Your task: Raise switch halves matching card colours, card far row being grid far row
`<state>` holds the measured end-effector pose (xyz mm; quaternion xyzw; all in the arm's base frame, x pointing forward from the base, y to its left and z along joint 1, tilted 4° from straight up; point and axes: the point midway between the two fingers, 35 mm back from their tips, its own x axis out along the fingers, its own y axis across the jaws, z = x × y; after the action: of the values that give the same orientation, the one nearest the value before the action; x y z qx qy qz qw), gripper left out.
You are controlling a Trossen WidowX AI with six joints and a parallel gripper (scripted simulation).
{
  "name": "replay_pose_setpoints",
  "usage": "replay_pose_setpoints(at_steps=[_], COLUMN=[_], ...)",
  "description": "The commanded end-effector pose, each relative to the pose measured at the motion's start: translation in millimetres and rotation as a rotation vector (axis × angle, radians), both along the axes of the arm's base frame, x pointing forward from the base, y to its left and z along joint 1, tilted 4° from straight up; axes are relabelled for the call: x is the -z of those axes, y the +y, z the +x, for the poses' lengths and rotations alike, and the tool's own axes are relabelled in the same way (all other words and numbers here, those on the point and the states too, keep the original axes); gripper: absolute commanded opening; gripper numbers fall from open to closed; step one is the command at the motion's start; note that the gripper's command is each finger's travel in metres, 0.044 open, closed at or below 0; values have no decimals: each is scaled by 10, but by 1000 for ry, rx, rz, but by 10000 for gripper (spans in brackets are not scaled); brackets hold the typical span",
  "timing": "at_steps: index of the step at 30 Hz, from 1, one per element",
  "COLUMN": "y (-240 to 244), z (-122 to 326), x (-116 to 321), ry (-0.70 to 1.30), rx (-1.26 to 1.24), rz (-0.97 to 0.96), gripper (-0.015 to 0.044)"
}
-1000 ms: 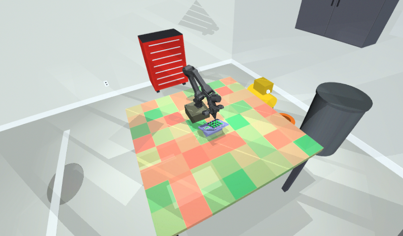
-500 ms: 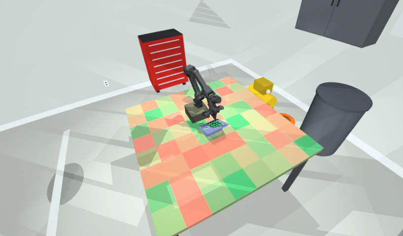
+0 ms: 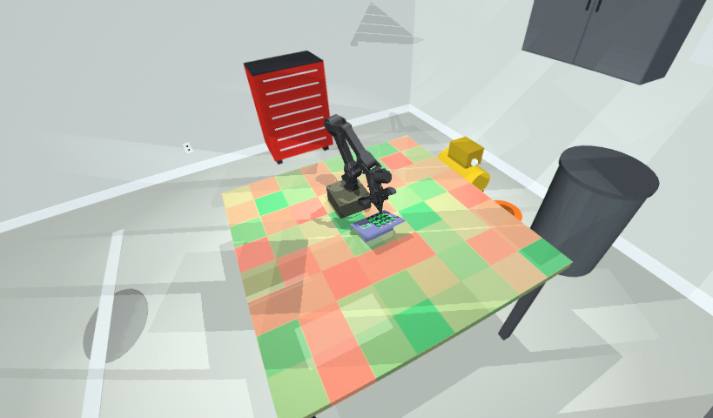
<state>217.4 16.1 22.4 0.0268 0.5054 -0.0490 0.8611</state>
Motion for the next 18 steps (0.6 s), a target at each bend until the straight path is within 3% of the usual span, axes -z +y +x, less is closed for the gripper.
replay_pose_setpoints(at_steps=[1,18], y=[5,4], z=[5,15], x=[5,25], ry=[-1,-1], rx=[-7,-7], rz=[1,1], gripper=[0,0])
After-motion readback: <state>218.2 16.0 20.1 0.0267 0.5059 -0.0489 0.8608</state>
